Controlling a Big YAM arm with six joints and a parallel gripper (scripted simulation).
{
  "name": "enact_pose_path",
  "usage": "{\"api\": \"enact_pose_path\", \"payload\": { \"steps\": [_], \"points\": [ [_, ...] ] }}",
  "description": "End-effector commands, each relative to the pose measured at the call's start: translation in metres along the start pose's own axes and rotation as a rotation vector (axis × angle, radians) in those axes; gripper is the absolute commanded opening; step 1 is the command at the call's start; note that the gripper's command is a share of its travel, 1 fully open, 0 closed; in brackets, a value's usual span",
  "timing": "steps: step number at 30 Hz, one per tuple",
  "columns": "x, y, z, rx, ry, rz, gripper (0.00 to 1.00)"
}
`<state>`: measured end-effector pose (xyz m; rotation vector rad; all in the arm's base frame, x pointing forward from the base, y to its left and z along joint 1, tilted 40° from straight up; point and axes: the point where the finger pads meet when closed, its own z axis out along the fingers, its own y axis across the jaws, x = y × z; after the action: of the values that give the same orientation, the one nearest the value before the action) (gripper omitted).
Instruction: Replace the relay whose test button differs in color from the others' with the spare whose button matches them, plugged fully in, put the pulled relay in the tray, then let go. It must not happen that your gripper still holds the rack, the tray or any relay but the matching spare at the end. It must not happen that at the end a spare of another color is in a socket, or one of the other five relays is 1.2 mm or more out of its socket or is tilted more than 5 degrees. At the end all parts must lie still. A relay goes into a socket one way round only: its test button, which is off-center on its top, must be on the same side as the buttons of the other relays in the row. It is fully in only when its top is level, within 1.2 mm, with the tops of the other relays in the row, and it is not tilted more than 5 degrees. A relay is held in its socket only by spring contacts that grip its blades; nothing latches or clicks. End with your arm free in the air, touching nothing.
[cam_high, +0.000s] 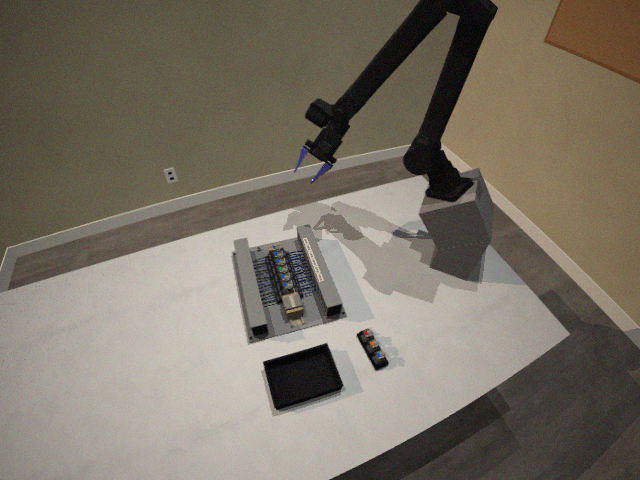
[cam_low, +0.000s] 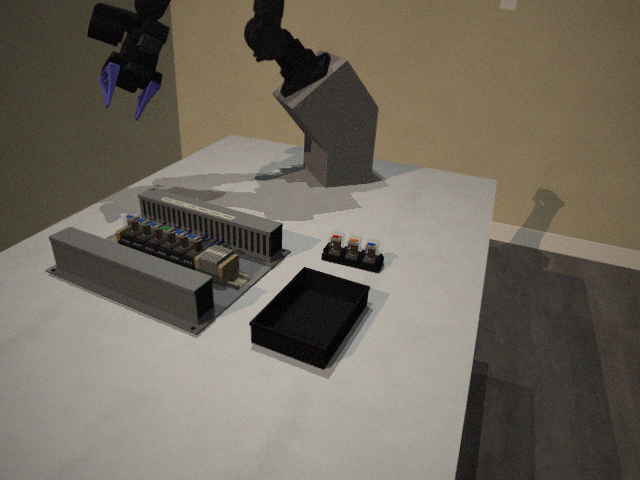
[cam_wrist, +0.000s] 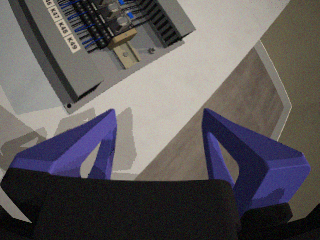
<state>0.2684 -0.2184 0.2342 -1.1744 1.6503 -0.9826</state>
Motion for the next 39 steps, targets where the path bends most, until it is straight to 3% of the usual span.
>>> {"api": "enact_pose_path", "payload": {
  "steps": [1,9,11,26,28,39],
  "points": [
    [-0.003,-0.025,0.01,-0.013,-0.014,0.012,0.59],
    [-0.006,-0.018,0.042,-0.116,0.021,0.054,0.59],
    [-0.006,-0.018,0.042,-0.116,0.021,0.054,0.59],
    [-0.031,0.005,0.11,-0.357,0.129,0.067,0.59],
    [-0.031,0.005,0.11,-0.357,0.129,0.067,0.59],
    [-0.065,0.027,0.154,-0.52,0.236,-0.005,0.59]
  ]
}}
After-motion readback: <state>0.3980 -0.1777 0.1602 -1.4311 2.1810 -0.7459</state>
